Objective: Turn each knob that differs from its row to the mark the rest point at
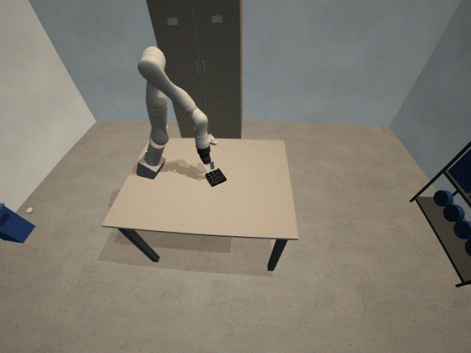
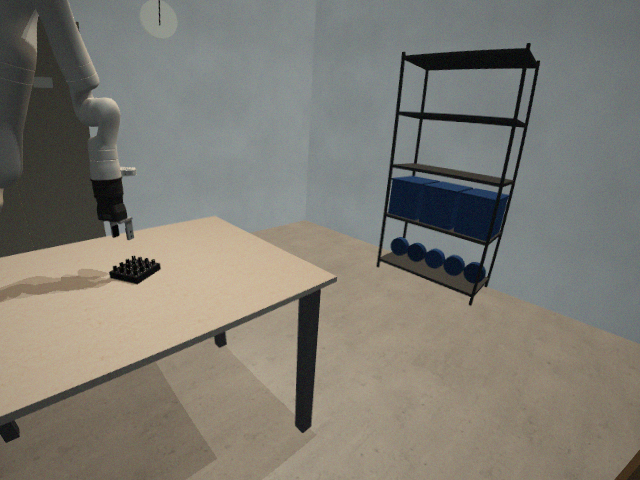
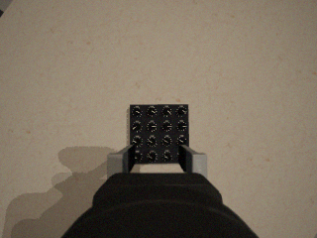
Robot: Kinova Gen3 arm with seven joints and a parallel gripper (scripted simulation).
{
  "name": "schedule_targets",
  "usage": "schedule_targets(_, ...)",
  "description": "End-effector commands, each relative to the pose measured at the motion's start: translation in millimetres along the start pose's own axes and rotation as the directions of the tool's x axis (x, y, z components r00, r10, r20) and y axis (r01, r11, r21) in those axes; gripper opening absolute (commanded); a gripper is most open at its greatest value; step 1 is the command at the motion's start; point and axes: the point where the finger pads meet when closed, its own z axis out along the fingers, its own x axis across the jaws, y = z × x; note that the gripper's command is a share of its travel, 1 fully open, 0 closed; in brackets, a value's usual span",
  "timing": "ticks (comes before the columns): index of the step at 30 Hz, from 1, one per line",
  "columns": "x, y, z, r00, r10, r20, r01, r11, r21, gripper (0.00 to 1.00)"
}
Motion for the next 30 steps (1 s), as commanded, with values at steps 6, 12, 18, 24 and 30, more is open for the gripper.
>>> schedule_targets(6, 0.1, -0.3, -0.2, 1.0, 0.0, 0.0, 0.0, 1.0, 0.001, 1.0)
schedule_targets(12, 0.1, -0.3, -0.2, 1.0, 0.0, 0.0, 0.0, 1.0, 0.001, 1.0)
schedule_targets(18, 0.2, 2.0, -0.3, 1.0, 0.0, -0.001, 0.0, 1.0, 0.001, 1.0)
schedule_targets(24, 0.4, 6.2, -0.3, 1.0, 0.0, -0.001, 0.0, 1.0, 0.001, 1.0)
schedule_targets(30, 0.8, 16.6, -0.4, 1.0, 0.0, -0.001, 0.0, 1.0, 0.001, 1.0)
